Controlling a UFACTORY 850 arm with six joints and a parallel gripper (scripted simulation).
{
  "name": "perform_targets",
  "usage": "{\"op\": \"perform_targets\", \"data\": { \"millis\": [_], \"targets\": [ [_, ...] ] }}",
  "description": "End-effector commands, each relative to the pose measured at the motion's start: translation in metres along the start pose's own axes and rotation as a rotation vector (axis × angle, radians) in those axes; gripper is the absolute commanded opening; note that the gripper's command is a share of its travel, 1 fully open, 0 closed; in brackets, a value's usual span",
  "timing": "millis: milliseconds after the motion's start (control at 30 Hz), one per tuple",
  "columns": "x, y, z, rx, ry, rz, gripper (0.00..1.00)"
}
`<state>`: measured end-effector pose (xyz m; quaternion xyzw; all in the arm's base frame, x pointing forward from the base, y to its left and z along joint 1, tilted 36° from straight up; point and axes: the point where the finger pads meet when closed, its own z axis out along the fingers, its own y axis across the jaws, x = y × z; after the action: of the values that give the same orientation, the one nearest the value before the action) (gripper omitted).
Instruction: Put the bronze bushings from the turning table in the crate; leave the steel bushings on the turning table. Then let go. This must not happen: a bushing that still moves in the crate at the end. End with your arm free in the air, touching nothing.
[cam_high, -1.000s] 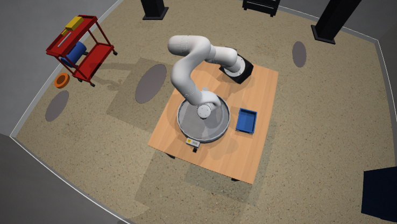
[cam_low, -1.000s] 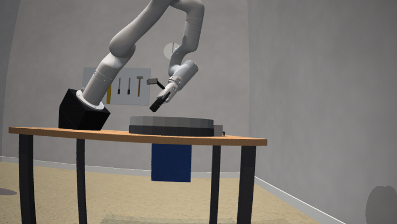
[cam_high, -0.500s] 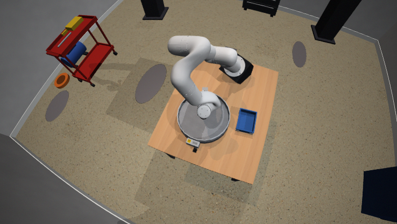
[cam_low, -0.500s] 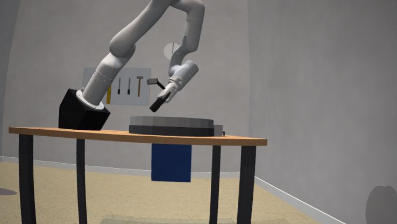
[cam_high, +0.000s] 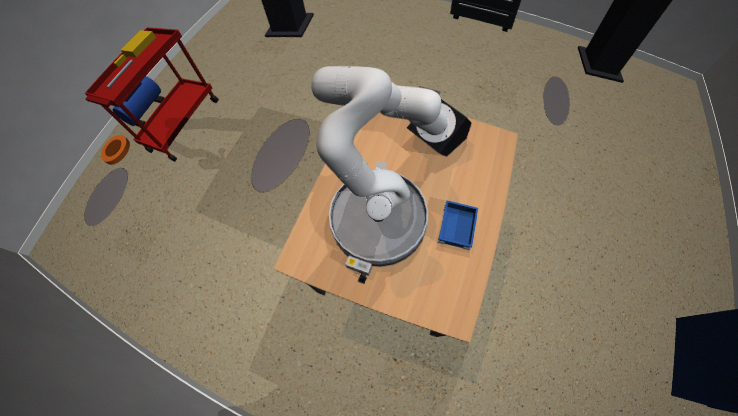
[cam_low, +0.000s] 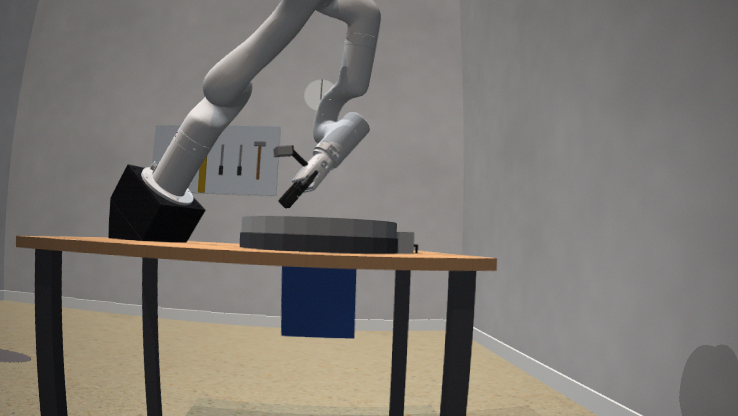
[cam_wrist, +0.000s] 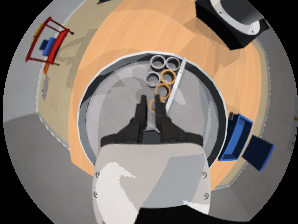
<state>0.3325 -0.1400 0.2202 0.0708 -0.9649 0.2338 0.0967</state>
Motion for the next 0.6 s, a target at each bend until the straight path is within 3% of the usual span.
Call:
{"op": "perform_targets", "data": {
  "millis": [0,267,567],
  "targets": [
    [-0.001,0.000,0.001,0.000,-0.001,0.000,0.13],
    [-0.014,0.000,0.017,0.000,-0.001,0.000,0.13],
    [-0.015,0.000,0.017,0.000,-0.001,0.000,0.13]
  ]
}}
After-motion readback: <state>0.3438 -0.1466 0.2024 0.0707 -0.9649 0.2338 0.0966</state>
